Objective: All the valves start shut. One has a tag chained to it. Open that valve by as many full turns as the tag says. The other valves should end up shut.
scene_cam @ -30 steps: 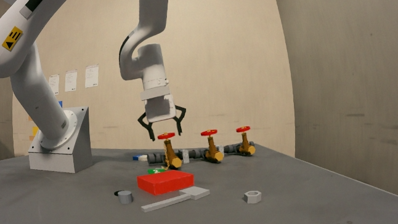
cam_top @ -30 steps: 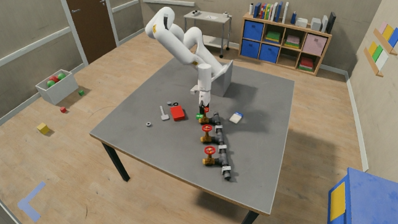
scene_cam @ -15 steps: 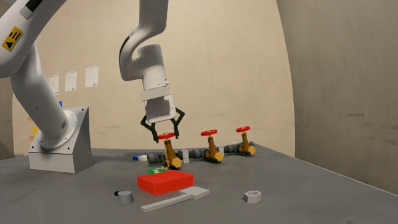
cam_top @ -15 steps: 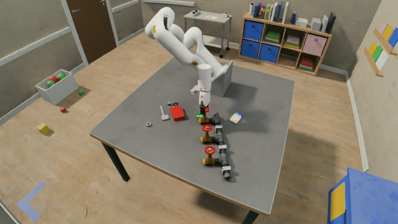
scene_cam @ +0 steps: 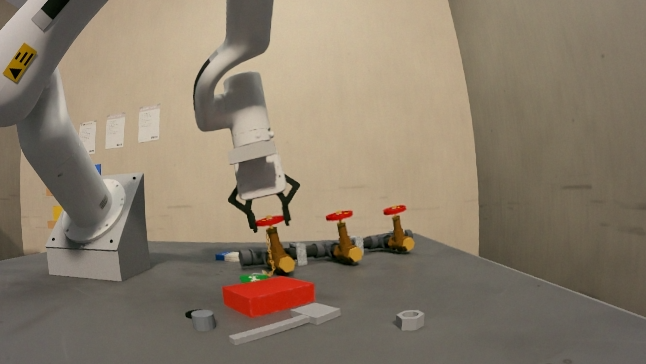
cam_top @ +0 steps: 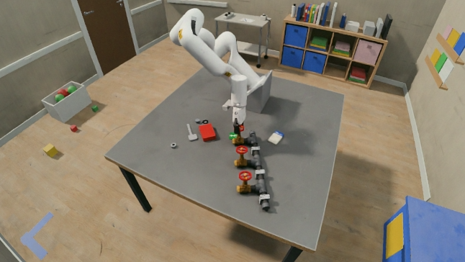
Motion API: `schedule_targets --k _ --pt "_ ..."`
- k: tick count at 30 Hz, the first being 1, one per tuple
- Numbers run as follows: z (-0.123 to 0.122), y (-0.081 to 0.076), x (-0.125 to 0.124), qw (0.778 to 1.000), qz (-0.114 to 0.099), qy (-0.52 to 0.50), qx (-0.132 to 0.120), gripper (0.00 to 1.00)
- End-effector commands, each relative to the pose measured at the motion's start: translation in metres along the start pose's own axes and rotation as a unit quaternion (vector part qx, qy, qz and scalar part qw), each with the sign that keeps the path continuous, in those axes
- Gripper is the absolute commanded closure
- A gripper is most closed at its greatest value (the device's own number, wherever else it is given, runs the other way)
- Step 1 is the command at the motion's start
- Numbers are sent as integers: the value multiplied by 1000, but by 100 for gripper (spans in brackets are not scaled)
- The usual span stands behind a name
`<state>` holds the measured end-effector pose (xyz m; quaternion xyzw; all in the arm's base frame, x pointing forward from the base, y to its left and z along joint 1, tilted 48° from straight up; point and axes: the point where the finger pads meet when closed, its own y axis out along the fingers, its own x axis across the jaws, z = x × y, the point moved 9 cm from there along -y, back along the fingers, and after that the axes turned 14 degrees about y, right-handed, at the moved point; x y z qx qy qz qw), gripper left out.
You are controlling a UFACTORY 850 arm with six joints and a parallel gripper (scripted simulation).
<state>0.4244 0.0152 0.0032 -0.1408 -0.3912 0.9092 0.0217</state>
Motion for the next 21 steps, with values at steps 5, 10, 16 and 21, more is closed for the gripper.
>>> schedule_targets --k 5,10,16,21 --pt "0 0 -1 1000 0 -8 0 100" --pt "0 0 -1 1000 1 -23 0 100" --pt "0 0 -1 997 1 -83 0 100" --pt "0 0 -1 986 1 -167 0 100"
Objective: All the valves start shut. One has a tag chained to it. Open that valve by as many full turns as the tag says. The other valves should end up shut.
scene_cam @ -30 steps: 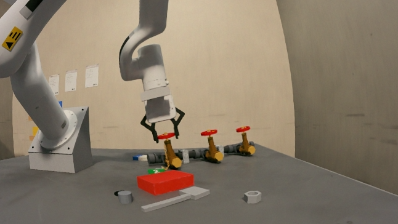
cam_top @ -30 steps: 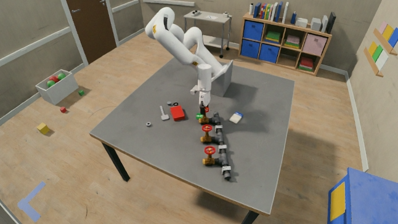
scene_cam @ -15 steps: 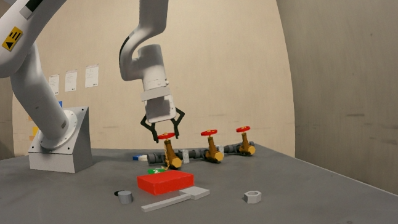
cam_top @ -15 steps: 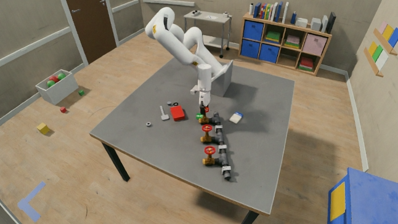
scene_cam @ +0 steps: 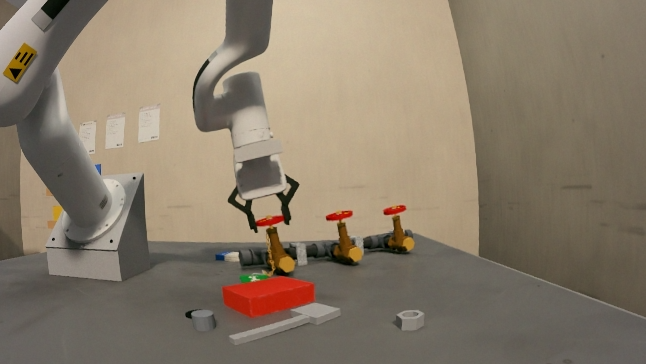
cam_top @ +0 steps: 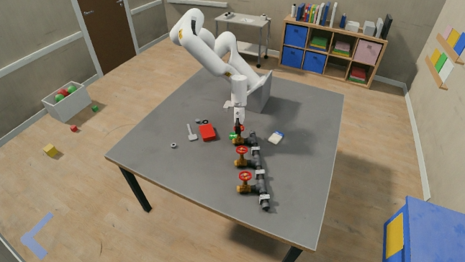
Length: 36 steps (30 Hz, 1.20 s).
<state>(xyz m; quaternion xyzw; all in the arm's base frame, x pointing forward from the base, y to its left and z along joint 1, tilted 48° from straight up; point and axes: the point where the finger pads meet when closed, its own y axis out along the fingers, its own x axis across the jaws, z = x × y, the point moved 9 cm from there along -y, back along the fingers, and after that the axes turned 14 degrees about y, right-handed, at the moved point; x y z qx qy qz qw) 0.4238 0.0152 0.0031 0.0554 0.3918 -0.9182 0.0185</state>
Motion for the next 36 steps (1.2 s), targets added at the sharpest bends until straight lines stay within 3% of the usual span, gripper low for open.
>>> schedule_targets --k 1,8,14,20,22,23,28,36 --pt "0 0 -1 996 -3 -94 0 100" --pt "0 0 -1 977 -3 -215 0 100" --pt "0 0 -1 935 0 -354 -1 100" --pt "0 0 0 878 6 -478 0 100" --pt "0 0 0 878 6 -478 0 100" --pt "0 0 0 845 5 -535 0 100" --pt "1 0 1 786 11 -618 1 100" --pt "2 0 2 663 18 -749 5 100"
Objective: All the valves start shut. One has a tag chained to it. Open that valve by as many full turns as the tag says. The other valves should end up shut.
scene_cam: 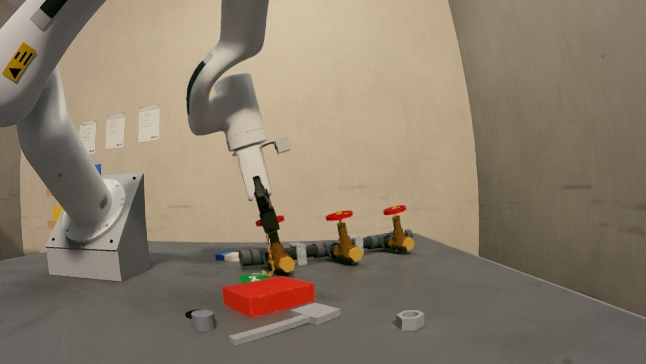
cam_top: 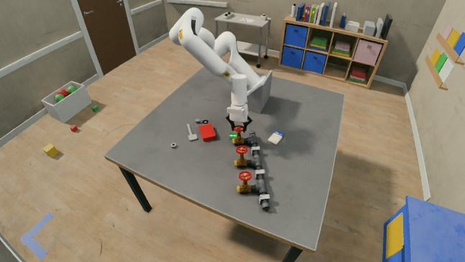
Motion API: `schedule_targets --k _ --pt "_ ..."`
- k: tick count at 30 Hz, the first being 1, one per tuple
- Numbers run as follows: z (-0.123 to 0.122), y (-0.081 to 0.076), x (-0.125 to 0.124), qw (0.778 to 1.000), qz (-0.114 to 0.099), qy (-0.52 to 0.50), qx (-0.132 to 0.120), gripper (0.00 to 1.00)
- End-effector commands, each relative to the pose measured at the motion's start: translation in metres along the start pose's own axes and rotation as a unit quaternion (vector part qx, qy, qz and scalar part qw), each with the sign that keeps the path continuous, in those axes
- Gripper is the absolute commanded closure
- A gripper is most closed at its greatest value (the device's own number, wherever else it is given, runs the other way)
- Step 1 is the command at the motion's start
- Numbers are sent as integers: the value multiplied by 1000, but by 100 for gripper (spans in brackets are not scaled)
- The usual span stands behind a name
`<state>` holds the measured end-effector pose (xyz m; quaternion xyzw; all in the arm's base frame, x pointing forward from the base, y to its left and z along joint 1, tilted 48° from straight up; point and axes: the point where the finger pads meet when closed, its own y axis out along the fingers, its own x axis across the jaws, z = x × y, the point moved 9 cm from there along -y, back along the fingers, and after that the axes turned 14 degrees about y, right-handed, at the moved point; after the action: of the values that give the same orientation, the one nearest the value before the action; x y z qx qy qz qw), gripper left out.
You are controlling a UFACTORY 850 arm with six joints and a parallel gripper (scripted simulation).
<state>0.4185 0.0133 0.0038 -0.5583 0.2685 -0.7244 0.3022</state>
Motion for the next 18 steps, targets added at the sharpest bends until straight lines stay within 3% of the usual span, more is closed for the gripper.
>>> schedule_targets --k 1,3,4,9,18 --pt "3 0 -1 990 -2 -138 -14 100" --pt "3 0 -1 990 -2 -138 -14 100" --pt "3 0 -1 979 -1 -203 -14 100" --pt "3 0 -1 954 2 -301 -12 100" --pt "3 0 -1 876 5 -483 -15 100"
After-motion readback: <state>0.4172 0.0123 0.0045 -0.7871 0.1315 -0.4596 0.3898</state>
